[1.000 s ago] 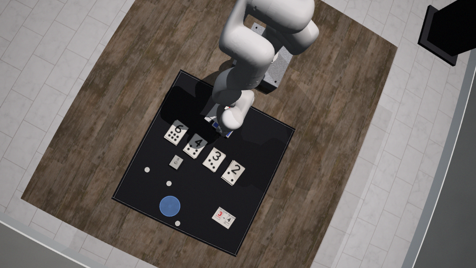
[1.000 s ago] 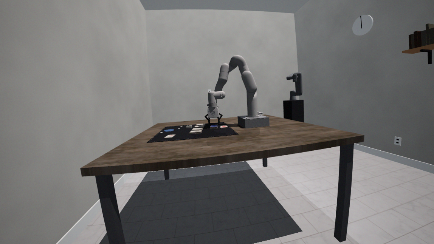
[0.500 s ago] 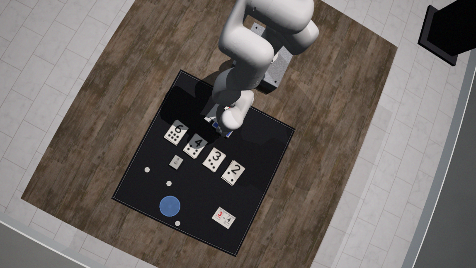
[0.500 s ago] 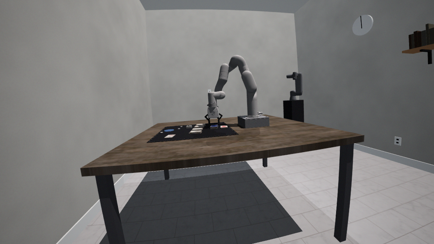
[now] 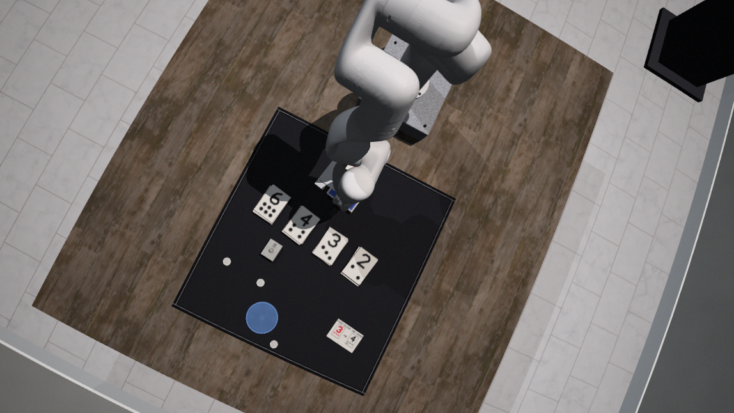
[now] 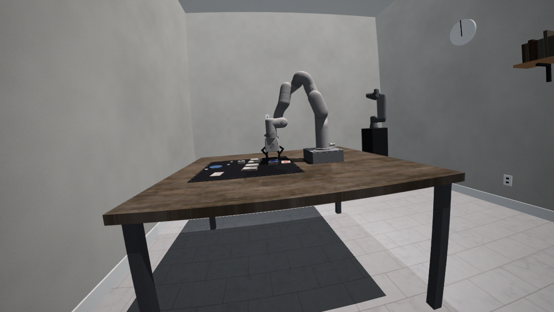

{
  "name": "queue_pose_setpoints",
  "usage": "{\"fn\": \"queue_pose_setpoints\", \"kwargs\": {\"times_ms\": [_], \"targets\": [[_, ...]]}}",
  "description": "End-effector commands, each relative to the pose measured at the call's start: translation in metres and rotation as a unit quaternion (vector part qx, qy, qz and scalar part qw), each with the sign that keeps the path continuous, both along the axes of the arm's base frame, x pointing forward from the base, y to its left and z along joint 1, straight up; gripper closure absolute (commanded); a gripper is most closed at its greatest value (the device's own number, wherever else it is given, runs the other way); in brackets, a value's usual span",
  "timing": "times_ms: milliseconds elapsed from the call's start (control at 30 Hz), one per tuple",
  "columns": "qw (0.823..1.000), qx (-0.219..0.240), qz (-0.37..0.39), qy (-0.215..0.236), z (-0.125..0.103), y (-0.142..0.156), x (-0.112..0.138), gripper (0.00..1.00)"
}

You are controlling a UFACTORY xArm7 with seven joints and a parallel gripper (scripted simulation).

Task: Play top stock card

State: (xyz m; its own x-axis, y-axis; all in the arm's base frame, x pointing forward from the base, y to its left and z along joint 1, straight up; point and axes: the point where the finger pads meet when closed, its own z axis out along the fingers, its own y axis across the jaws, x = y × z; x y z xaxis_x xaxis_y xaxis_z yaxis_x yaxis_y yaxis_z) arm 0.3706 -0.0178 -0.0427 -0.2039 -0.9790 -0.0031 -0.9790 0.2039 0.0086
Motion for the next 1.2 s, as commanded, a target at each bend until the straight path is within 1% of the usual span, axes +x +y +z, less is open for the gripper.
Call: {"fn": "queue_pose_setpoints", "kwargs": {"times_ms": [0,1167], "targets": [[1.000,0.000,0.000,-0.002,0.0001,-0.0002,0.0017,0.13],[1.000,0.000,0.000,-0.002,-0.0030,-0.0002,0.0017,0.13]]}}
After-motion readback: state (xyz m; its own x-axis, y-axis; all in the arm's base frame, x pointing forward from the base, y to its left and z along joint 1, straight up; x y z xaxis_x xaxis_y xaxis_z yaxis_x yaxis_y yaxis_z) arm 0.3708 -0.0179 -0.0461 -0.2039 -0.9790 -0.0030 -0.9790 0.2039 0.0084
